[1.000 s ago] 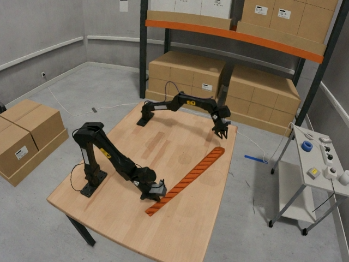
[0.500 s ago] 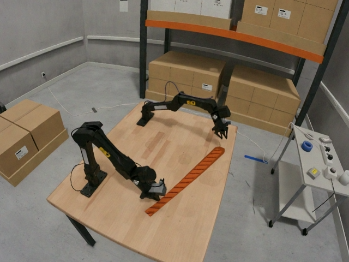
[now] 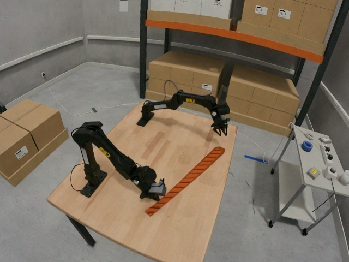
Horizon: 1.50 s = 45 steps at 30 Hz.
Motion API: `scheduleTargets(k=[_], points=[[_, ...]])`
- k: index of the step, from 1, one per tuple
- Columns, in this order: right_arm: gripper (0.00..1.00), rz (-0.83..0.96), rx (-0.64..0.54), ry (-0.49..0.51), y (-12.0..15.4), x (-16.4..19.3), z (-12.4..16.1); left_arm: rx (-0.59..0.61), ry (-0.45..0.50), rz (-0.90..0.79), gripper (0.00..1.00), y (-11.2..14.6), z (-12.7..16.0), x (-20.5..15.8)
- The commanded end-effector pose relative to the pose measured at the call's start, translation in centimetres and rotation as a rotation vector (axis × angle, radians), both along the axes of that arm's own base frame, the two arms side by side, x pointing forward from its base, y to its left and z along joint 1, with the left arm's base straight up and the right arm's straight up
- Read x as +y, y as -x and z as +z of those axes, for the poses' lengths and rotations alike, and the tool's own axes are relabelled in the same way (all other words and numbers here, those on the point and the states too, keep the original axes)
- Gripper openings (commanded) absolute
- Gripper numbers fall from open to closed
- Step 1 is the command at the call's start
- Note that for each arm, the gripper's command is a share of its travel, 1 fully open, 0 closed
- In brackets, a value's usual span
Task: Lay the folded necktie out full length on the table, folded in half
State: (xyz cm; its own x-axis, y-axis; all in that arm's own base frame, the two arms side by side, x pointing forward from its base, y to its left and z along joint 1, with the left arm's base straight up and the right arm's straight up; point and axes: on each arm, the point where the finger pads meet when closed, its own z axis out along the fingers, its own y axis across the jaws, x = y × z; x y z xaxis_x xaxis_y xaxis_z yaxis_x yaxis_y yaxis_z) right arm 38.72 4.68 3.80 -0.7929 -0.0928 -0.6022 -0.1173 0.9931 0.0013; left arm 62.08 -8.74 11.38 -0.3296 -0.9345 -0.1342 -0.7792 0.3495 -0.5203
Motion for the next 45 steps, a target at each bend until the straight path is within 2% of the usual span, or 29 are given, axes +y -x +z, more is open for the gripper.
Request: scheduleTargets(k=[1, 11, 24, 26, 38, 43, 45], points=[[0.04, 0.004, -0.052, -0.005, -1.1, -0.1, 2.1, 0.303, -0.122, -0.023, 0.50, 1.0, 3.5, 0.4], [0.04, 0.004, -0.052, -0.005, -1.1, -0.1, 2.1, 0.298, -0.278, -0.091, 0.55, 3.4, 6.2, 1.3], [0.04, 0.004, -0.052, -0.005, -1.1, -0.1, 2.1, 0.021, -0.496, -0.210, 0.64, 8.3, 11.6, 3.1], [0.04, 0.004, -0.052, -0.005, -1.1, -0.1, 2.1, 0.021, -0.496, -0.210, 0.64, 8.3, 11.6, 3.1], [0.04, 0.004, -0.052, -0.005, -1.1, -0.1, 2.1, -0.269, -0.710, -0.327, 0.73, 13.3, 17.1, 5.0], [0.04, 0.004, -0.052, -0.005, -1.1, -0.1, 2.1, -0.271, -0.736, -0.347, 0.75, 14.5, 18.5, 5.4], [0.04, 0.004, -0.052, -0.005, -1.1, -0.1, 2.1, -0.323, -0.773, -0.367, 0.76, 15.3, 19.3, 5.7]])
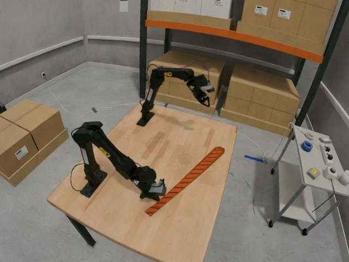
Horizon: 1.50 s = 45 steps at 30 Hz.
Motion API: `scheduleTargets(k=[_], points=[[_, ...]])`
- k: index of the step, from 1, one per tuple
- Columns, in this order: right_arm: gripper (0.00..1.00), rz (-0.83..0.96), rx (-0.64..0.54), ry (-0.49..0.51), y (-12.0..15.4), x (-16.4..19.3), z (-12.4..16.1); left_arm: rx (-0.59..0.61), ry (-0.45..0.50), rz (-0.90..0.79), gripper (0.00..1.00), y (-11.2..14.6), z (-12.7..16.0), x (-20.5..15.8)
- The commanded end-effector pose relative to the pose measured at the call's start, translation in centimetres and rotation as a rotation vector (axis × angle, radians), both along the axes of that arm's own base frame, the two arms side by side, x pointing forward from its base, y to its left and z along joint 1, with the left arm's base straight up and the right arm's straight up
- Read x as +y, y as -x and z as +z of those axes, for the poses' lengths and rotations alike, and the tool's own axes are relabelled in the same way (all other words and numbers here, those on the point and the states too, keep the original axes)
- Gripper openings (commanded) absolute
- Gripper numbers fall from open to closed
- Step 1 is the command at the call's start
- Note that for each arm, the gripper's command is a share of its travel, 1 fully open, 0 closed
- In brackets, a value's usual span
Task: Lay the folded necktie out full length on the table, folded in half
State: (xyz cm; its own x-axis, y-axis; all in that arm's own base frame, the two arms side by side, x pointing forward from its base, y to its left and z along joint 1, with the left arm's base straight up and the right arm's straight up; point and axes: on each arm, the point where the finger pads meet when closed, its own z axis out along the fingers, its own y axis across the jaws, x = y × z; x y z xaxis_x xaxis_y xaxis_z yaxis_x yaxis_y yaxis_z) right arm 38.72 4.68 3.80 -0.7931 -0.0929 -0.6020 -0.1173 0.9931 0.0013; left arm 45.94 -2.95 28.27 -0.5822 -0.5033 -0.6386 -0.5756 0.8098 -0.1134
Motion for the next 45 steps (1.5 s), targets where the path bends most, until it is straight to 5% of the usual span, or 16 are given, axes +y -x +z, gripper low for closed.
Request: scheduleTargets(k=[1, 11, 24, 45], points=[[0.04, 0.004, -0.052, -0.005, -1.1, -0.1, 2.1, -0.322, -0.071, -0.157, 0.77, -0.4, 2.9, 0.1], [0.04, 0.004, -0.052, -0.005, -1.1, -0.1, 2.1, -0.566, -0.212, -0.341, 0.84, 3.2, 6.9, 1.4], [0.04, 0.004, -0.052, -0.005, -1.1, -0.1, 2.1, -0.719, -0.317, -0.469, 0.91, 6.2, 10.2, 2.5], [0.11, 0.003, -0.063, -0.006, -1.0, -0.2, 2.6, -0.791, -0.367, -0.530, 1.00, 7.6, 11.8, 3.1]])
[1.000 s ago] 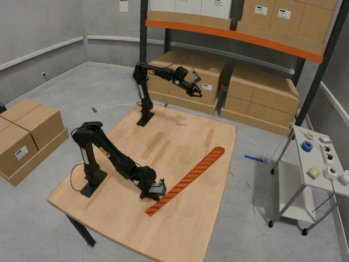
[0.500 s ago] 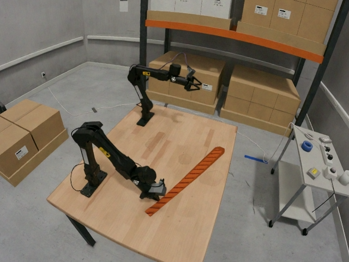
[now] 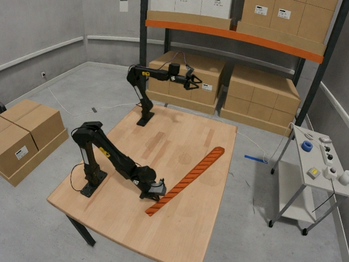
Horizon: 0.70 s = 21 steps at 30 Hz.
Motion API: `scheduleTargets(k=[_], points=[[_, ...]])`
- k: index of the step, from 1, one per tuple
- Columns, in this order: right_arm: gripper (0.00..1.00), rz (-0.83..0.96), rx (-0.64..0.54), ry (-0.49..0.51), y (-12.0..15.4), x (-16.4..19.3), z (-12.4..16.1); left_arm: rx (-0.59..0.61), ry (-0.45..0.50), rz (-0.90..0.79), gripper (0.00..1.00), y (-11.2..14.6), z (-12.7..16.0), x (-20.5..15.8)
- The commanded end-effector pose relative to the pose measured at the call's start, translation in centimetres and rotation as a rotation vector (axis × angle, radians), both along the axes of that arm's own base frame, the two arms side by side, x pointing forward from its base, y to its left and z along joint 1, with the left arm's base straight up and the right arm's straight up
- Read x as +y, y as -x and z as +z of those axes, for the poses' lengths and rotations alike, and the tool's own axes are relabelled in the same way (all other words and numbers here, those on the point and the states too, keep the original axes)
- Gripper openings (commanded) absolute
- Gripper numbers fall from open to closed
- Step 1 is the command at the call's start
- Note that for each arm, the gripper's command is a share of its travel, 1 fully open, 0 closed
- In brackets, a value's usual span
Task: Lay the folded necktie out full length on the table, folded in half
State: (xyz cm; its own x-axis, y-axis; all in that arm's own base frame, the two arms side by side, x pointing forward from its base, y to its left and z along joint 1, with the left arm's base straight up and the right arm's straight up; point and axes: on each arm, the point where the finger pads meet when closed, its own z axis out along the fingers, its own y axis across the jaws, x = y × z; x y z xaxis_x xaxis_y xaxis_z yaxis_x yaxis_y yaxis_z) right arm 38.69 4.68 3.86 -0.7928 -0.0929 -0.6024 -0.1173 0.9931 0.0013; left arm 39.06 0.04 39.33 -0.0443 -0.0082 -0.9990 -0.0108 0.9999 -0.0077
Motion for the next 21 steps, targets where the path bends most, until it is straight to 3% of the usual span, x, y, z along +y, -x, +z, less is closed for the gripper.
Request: scheduleTargets(k=[1, 21], points=[[0.12, 0.002, -0.066, -0.006, -1.1, -0.2, 2.7, -0.027, -0.009, -0.010, 1.00, 0.7, 0.7, 0.1], [0.29, -0.014, -0.189, -0.013, -0.9, -0.8, 7.6, -0.027, -0.009, -0.010, 1.00, 0.7, 0.7, 0.1]])
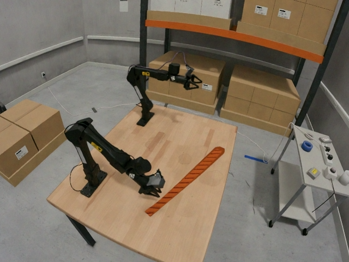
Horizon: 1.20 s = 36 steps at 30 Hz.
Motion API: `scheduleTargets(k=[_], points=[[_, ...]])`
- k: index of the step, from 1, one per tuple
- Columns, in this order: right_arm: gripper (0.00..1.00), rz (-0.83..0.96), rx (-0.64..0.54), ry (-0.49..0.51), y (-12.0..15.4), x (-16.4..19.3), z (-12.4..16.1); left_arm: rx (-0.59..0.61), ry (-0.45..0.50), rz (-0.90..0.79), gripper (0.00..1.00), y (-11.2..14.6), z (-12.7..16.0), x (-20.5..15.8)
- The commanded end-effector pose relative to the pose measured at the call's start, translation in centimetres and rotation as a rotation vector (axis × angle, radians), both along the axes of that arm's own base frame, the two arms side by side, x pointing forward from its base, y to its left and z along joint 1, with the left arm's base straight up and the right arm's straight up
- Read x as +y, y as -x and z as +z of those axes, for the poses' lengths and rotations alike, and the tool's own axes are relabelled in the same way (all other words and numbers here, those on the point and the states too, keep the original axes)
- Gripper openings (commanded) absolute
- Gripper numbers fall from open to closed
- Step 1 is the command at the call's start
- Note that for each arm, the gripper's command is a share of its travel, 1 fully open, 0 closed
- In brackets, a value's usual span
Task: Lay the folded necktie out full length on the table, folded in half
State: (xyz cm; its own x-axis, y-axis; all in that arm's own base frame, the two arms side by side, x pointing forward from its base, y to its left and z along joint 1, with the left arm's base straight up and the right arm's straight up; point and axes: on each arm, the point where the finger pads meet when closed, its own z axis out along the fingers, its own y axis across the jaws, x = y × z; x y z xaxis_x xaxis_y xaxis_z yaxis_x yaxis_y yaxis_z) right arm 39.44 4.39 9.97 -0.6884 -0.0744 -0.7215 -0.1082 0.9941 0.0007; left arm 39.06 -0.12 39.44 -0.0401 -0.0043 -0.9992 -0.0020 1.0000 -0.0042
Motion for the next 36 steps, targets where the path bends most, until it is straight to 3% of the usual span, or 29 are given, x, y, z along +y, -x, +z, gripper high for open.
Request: scheduleTargets(k=[1, 36], points=[[0.30, -0.007, -0.041, 0.004, -0.1, -0.6, 1.9, -0.023, -0.005, -0.001, 1.00, 0.7, 0.6, 0.2], [0.63, -0.064, -0.454, -0.022, 0.6, -2.8, 18.4, -0.023, -0.005, -0.001, 1.00, 0.7, 0.6, 0.2]])
